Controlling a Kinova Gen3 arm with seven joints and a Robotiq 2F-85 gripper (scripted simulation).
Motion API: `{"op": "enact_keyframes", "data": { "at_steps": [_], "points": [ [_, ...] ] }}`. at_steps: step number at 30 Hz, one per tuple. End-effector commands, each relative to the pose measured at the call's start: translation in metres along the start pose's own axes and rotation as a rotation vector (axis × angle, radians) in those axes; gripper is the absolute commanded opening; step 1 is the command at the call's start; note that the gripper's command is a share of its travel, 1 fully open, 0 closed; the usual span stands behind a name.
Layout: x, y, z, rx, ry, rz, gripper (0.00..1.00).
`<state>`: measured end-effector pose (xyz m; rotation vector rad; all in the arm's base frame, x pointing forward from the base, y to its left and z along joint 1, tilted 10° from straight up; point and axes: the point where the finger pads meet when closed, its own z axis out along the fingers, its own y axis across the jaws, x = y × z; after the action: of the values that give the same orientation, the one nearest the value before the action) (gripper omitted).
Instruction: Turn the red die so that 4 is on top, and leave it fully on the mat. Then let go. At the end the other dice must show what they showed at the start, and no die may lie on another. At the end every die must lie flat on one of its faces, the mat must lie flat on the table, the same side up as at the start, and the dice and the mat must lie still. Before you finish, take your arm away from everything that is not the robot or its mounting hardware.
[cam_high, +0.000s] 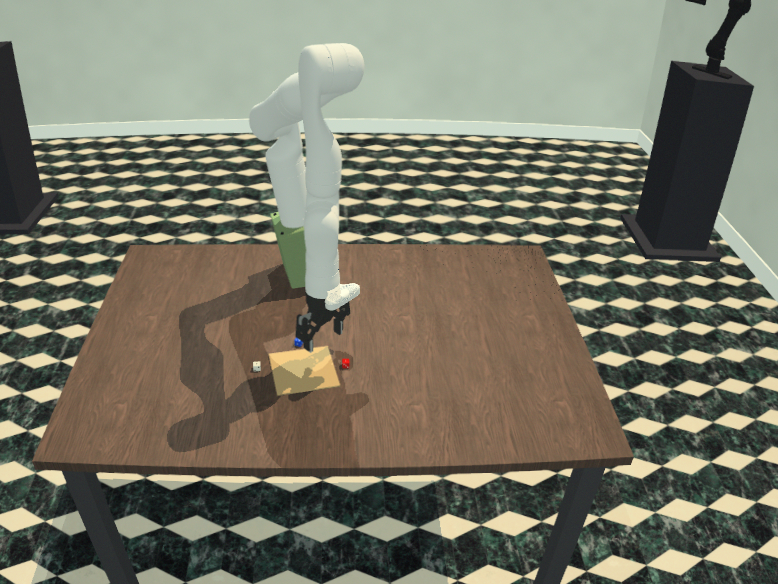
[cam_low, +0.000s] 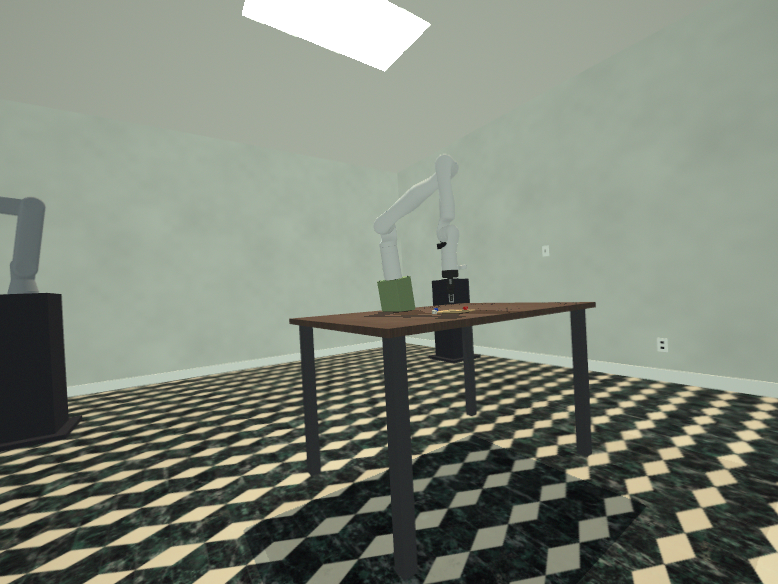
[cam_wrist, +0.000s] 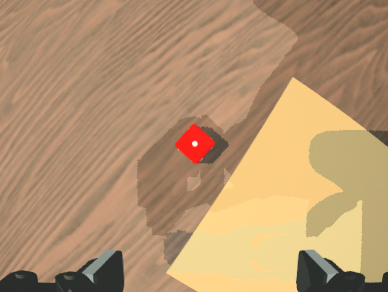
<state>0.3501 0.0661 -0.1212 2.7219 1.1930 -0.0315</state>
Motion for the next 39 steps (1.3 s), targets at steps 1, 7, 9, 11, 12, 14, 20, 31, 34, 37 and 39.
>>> {"op": "enact_keyframes", "data": {
  "at_steps": [1,7,9,11,12,14,20,31,34,37,39],
  "points": [
    [0.001,0.000,0.000,0.000,0.001,0.000,1.00],
    [0.001,0.000,0.000,0.000,0.001,0.000,1.00],
    [0.001,0.000,0.000,0.000,0.001,0.000,1.00],
    [0.001,0.000,0.000,0.000,0.001,0.000,1.00],
    [0.001,0.000,0.000,0.000,0.001,0.000,1.00],
    [0.001,0.000,-0.001,0.000,0.001,0.000,1.00],
    [0.001,0.000,-0.007,0.000,0.001,0.000,1.00],
    [0.000,0.000,-0.036,0.000,0.001,0.000,1.00],
    [0.000,0.000,-0.049,0.000,0.001,0.000,1.00],
    [0.000,0.000,-0.062,0.000,0.001,0.000,1.00],
    [0.000,0.000,-0.071,0.000,0.001,0.000,1.00]
  ]
}}
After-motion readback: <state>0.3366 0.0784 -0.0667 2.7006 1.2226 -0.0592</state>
